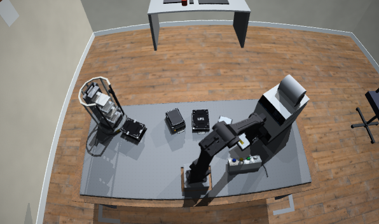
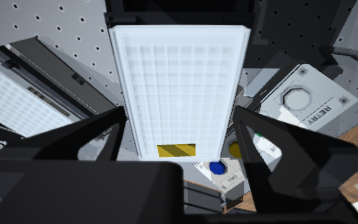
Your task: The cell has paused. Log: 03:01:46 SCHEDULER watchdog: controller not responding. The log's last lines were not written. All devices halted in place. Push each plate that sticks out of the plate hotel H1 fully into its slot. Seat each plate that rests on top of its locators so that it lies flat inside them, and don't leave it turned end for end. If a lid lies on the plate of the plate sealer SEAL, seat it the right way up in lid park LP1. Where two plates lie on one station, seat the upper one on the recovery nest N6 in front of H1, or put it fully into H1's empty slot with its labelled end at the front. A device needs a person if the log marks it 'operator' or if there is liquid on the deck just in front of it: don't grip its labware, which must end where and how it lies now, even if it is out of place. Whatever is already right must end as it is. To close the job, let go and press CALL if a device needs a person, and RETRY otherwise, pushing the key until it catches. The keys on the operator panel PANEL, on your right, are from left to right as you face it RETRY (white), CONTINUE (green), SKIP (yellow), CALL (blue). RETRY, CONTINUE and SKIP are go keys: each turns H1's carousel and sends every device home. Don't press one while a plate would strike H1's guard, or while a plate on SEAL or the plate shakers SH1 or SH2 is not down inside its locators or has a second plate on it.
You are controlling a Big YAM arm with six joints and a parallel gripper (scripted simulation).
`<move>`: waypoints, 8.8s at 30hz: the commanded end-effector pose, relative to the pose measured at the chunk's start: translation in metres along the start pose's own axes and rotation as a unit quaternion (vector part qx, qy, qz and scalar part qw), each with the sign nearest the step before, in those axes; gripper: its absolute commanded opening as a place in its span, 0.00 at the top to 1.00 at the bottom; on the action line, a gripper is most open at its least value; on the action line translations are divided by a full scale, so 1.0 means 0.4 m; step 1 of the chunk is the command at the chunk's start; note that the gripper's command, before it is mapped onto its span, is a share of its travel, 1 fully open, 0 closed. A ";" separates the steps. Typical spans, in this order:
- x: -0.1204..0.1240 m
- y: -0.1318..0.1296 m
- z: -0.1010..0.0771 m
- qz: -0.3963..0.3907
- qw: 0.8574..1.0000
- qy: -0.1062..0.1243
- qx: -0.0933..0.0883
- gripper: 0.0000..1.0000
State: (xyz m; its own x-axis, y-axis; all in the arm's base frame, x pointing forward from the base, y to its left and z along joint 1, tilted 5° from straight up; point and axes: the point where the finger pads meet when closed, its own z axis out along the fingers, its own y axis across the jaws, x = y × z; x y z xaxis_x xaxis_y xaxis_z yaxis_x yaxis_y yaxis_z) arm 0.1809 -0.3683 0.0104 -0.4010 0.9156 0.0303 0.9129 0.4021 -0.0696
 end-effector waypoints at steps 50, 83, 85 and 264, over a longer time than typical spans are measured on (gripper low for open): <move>-0.001 -0.019 0.022 0.002 1.000 0.003 0.001 0.16; -0.001 -0.019 0.022 0.002 1.000 0.003 0.001 0.16; -0.001 -0.019 0.022 0.002 1.000 0.003 0.001 0.16; -0.046 0.013 -0.368 0.003 1.000 -0.028 -0.003 0.16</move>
State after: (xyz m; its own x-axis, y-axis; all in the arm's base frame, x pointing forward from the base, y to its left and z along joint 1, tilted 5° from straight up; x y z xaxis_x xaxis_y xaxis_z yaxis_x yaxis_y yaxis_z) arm 0.1879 -0.3710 0.1255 -0.3962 0.9178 0.0256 0.9151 0.3970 -0.0702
